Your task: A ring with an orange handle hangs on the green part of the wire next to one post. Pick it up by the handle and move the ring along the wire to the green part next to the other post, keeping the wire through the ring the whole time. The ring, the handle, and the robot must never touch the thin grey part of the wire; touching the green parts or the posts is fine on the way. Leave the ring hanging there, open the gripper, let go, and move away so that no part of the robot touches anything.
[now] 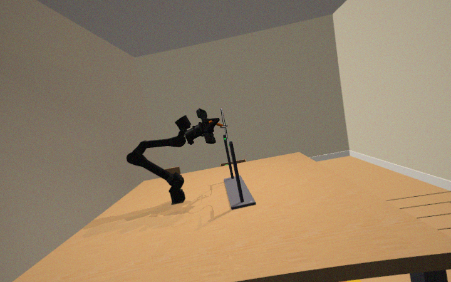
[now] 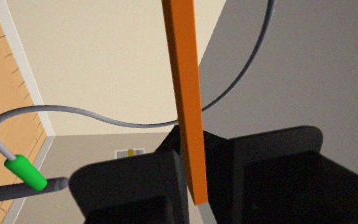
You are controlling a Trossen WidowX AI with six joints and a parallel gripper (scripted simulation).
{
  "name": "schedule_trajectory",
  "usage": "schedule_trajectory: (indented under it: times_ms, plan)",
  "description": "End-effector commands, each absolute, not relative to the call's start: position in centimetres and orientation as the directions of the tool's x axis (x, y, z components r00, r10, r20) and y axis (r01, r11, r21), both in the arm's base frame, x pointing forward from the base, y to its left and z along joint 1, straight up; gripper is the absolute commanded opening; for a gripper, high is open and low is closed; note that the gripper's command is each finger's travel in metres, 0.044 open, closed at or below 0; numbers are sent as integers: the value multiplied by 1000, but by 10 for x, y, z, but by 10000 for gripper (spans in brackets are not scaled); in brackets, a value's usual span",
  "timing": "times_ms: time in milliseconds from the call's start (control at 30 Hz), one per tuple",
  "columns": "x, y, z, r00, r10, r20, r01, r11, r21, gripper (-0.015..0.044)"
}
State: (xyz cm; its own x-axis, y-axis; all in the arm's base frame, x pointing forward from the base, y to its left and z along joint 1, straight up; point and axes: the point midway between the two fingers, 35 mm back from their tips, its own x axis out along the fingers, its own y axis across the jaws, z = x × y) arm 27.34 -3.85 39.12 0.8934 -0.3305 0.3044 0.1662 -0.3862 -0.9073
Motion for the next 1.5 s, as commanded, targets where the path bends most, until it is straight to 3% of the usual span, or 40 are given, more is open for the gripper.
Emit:
schedule_trajectory:
  times_ms: [0,700,1467]
  plan:
    - [273,-38,389,894,-316,318,166,-425,-890,-150]
    - [275,-50,366,894,-331,301,163,-386,-908,-150]
    - [277,-59,294,906,-418,70,114,82,-990,-150]
